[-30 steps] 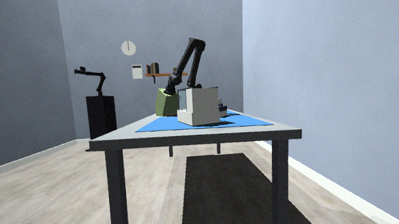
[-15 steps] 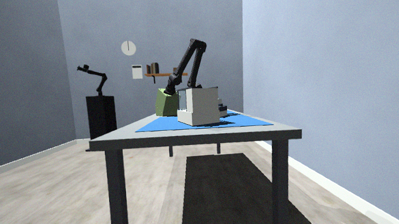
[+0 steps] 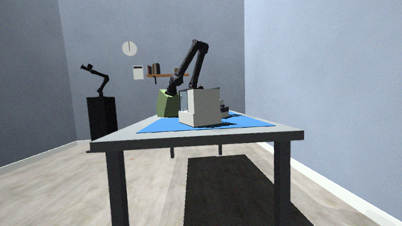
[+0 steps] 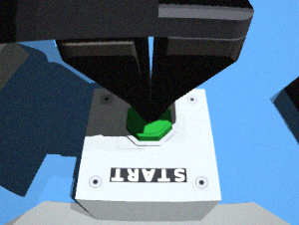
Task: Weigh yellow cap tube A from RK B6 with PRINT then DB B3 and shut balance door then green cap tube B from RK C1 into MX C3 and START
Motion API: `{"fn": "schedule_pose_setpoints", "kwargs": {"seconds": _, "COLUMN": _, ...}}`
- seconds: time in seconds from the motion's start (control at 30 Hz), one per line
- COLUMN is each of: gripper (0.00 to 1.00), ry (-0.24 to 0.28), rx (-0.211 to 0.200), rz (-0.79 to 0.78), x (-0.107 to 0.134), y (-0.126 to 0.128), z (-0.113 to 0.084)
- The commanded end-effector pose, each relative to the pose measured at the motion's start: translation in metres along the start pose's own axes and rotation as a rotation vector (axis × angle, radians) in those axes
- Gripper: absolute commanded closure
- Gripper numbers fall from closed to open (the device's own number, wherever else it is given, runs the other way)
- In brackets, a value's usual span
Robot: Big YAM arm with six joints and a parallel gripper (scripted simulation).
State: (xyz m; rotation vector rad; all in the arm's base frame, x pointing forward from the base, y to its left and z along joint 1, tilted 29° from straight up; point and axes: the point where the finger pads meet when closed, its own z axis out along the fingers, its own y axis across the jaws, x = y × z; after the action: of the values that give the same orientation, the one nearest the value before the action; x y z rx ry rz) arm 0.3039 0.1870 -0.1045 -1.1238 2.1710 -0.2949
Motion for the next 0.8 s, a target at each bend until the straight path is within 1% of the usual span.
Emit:
{"fn": "schedule_pose_setpoints", "kwargs": {"seconds": 0.0, "gripper": 1.00, "ry": -0.010, "rx": 0.011, "rz": 0.004, "x": -0.0049, "y": -0.0055, "z": 0.0110}}
{"fn": "schedule_pose_setpoints", "kwargs": {"seconds": 0.33, "gripper": 1.00, "ry": -0.009, "rx": 0.011, "rz": 0.003, "x": -0.0044, "y": -0.0055, "z": 0.0162}}
{"fn": "schedule_pose_setpoints", "kwargs": {"seconds": 0.47, "gripper": 1.00, "ry": 0.000, "rx": 0.008, "rz": 0.000, "x": -0.0023, "y": -0.0047, "z": 0.0162}}
{"fn": "schedule_pose_setpoints", "kwargs": {"seconds": 0.77, "gripper": 1.00, "ry": 0.000, "rx": 0.008, "rz": 0.000, "x": -0.0023, "y": -0.0047, "z": 0.0162}}
